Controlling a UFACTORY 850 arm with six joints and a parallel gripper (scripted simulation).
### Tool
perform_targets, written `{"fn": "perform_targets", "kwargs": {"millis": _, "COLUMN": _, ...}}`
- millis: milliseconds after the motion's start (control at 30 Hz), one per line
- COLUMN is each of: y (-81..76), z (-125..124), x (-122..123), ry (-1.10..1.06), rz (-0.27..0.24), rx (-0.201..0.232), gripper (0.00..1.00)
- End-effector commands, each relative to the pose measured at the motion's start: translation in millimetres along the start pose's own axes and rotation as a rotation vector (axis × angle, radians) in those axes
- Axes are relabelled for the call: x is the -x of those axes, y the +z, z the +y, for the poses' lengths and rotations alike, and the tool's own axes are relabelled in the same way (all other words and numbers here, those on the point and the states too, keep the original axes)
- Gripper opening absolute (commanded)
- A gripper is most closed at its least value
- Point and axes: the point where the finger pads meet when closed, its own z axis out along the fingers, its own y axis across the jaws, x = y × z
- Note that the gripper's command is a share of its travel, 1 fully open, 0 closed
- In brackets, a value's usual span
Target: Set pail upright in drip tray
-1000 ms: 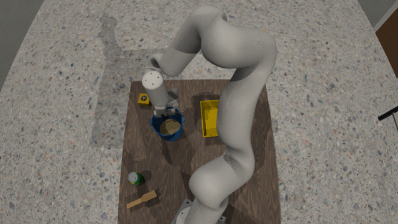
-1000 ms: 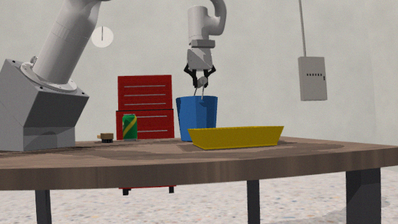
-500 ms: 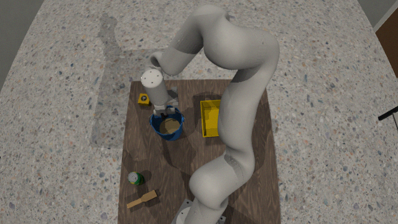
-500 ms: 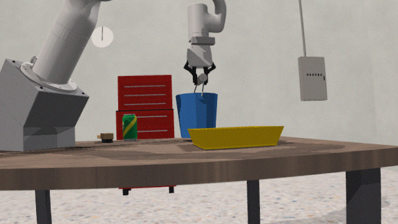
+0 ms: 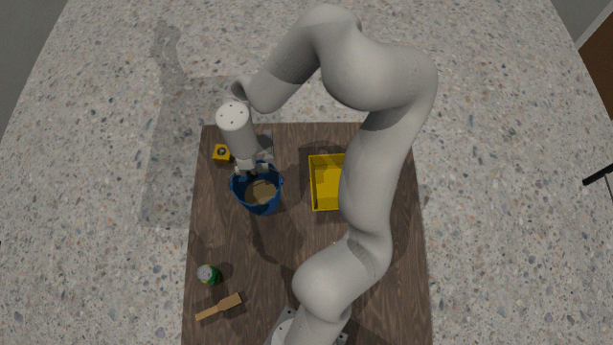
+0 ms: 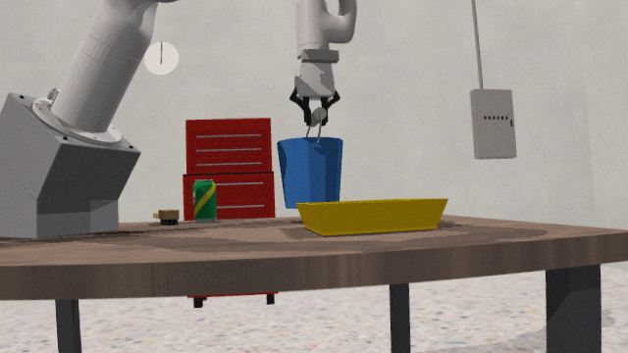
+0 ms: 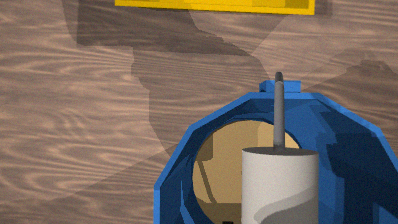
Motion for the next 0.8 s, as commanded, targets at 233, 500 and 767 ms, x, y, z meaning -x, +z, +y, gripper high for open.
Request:
{"fn": "perform_targets", "kwargs": {"millis": 233, "y": -17.8, "z": -1, "x": 0, "ry": 0.000, "rz": -0.001, "rx": -0.001, "gripper": 0.00}}
{"fn": "perform_targets", "kwargs": {"millis": 500, "y": -30.3, "z": -1, "x": 0, "ry": 0.000, "rz": -0.001, "rx": -0.001, "gripper": 0.00}}
{"fn": "perform_targets", "kwargs": {"millis": 767, "y": -41.1, "z": -1, "x": 0, "ry": 0.000, "rz": -0.001, "rx": -0.001, "gripper": 0.00}}
